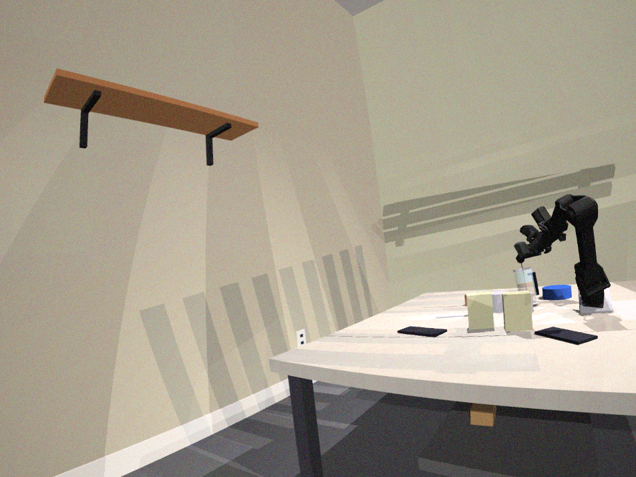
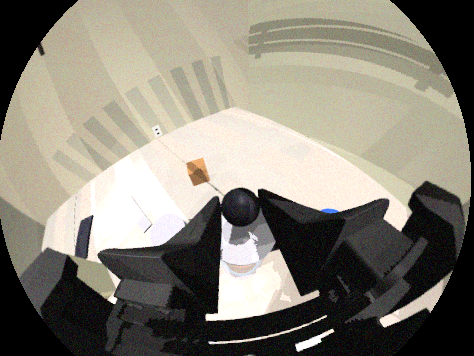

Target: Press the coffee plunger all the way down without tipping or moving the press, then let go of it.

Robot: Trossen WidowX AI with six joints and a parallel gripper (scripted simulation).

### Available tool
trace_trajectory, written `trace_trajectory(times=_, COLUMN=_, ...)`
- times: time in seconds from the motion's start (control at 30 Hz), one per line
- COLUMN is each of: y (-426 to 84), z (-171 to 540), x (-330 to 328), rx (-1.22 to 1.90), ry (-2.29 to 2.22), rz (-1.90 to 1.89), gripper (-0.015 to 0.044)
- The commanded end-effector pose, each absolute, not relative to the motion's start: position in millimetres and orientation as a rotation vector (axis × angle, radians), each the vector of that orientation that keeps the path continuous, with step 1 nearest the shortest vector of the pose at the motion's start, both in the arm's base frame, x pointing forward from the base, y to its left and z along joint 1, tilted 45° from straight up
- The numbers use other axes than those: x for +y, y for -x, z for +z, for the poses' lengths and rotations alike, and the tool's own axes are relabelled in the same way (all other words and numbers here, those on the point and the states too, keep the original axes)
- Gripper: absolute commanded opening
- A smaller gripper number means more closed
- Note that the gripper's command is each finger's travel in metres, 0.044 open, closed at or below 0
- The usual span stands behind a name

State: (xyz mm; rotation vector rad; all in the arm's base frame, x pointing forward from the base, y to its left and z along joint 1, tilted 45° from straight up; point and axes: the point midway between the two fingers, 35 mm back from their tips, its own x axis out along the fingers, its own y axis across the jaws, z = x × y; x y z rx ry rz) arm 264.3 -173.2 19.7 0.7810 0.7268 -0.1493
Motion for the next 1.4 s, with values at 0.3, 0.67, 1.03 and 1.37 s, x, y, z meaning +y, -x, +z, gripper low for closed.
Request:
trace_trajectory(times=0.3, y=-262.8, z=11.2, x=-166.6, rx=0.753, ry=-0.811, rz=-0.140, gripper=0.0127)
trace_trajectory(times=0.67, y=-262.9, z=10.5, x=-167.6, rx=0.753, ry=-0.811, rz=-0.140, gripper=0.0127)
trace_trajectory(times=1.03, y=-264.1, z=14.3, x=-172.0, rx=0.738, ry=-0.796, rz=-0.145, gripper=0.0127)
trace_trajectory(times=1.37, y=-264.1, z=14.3, x=-172.0, rx=0.738, ry=-0.796, rz=-0.145, gripper=0.0232)
